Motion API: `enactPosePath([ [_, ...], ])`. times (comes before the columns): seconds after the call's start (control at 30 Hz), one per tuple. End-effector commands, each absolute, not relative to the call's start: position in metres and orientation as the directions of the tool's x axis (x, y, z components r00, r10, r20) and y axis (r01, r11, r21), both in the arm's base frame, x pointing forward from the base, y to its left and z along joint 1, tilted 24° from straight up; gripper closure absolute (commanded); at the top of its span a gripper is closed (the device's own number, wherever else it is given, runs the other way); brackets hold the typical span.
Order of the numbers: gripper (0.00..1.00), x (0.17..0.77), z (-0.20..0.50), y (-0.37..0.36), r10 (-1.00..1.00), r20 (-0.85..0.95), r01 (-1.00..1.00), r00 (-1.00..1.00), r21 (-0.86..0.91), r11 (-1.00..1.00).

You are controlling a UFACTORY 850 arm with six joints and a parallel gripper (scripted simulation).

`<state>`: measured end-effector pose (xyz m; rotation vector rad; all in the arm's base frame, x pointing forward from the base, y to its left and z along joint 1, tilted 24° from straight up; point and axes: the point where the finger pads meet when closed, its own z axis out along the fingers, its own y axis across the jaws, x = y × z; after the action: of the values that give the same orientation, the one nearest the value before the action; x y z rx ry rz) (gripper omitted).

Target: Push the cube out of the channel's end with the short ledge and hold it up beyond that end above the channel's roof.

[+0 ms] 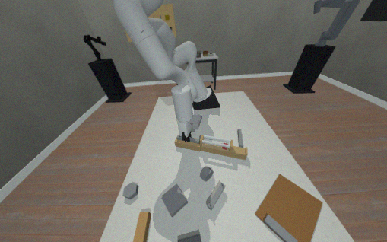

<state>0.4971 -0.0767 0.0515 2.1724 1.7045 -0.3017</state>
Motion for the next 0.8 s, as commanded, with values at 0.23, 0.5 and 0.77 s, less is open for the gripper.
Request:
enactPosePath([
  [0.23,1.0,0.498,0.052,-0.076,0.89,-0.382,0.967,0.249,0.151,-0.206],
  [0.5,1.0,0.5,0.049,-0.07,0.89,-0.382,0.967,0.249,0.151,-0.206],
  [0.77,1.0,0.505,0.041,-0.051,0.89,-0.382,0.967,0.249,0.151,-0.206],
])
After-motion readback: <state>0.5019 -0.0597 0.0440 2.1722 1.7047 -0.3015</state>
